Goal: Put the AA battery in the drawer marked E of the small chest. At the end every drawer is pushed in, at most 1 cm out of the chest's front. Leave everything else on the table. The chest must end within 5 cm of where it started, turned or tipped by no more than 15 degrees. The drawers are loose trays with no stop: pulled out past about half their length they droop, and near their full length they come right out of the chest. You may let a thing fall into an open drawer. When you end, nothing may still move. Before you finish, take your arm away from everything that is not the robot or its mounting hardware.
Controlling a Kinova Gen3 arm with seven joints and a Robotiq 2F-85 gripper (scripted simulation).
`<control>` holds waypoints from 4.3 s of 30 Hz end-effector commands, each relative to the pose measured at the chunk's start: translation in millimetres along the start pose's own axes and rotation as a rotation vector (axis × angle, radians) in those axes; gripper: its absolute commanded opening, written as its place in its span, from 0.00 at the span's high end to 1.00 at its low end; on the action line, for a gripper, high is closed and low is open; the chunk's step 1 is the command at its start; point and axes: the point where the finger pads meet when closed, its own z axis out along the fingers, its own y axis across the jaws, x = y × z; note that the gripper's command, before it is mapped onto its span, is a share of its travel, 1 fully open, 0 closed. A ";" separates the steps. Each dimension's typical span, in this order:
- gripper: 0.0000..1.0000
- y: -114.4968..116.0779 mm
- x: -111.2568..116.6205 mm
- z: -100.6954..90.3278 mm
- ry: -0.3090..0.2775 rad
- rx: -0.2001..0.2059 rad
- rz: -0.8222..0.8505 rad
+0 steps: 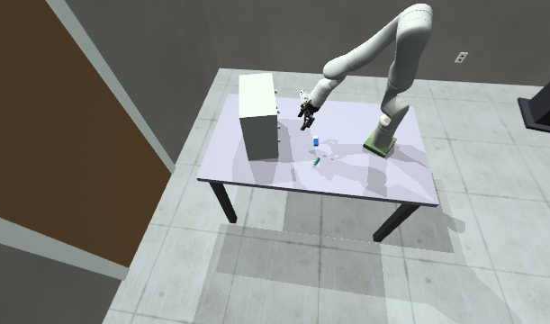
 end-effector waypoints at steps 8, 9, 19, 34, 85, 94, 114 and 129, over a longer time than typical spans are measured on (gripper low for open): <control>0.00 -2.0 1.4 -7.4 -0.038 0.002 -0.005; 0.00 -2.3 1.2 -8.2 -0.043 0.002 -0.006; 0.00 -2.1 -0.8 -15.8 -0.091 0.002 -0.005; 0.00 -1.9 -4.9 -31.6 -0.191 0.001 -0.005; 0.00 -1.7 -13.6 -65.4 -0.405 0.000 -0.005; 0.00 -1.6 -14.1 -67.5 -0.418 0.000 -0.005; 0.00 -1.6 -14.4 -68.6 -0.425 0.000 -0.005; 0.00 -1.6 -14.4 -68.6 -0.425 0.000 -0.005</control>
